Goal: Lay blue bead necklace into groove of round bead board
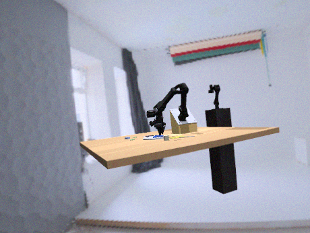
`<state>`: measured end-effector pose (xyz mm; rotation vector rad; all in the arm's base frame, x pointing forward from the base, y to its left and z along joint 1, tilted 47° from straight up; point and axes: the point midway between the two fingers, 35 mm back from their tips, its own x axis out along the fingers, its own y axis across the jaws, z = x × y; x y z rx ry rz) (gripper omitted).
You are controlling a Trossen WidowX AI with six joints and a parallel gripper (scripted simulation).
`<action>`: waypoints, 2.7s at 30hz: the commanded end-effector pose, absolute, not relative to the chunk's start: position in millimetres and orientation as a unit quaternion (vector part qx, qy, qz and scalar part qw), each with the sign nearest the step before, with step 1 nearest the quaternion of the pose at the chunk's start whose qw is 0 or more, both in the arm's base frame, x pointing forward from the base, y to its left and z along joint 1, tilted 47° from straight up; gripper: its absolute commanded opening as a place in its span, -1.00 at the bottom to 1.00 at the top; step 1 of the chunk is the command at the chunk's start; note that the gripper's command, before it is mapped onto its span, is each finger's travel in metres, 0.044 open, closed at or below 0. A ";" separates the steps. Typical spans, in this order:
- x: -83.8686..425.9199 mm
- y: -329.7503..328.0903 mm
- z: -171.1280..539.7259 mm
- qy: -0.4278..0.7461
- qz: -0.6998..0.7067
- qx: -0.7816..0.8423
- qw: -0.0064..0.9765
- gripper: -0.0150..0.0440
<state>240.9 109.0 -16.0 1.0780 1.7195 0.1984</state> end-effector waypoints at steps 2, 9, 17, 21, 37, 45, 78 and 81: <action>241.1 107.4 -14.8 0.719 0.082 0.448 0.526 1.00; 241.1 107.4 -14.8 0.719 0.082 0.448 0.526 1.00; 241.5 106.6 -14.2 0.718 0.084 0.446 0.527 0.91; 250.1 90.2 -1.1 0.710 0.138 0.404 0.560 0.56; 254.4 89.7 -0.5 0.702 0.162 0.387 0.575 -0.08; 253.7 97.7 -8.4 0.703 0.161 0.387 0.575 -0.08; 252.0 110.7 -20.3 0.704 0.162 0.384 0.575 -0.49; 252.0 110.7 -20.3 0.704 0.162 0.384 0.575 -0.49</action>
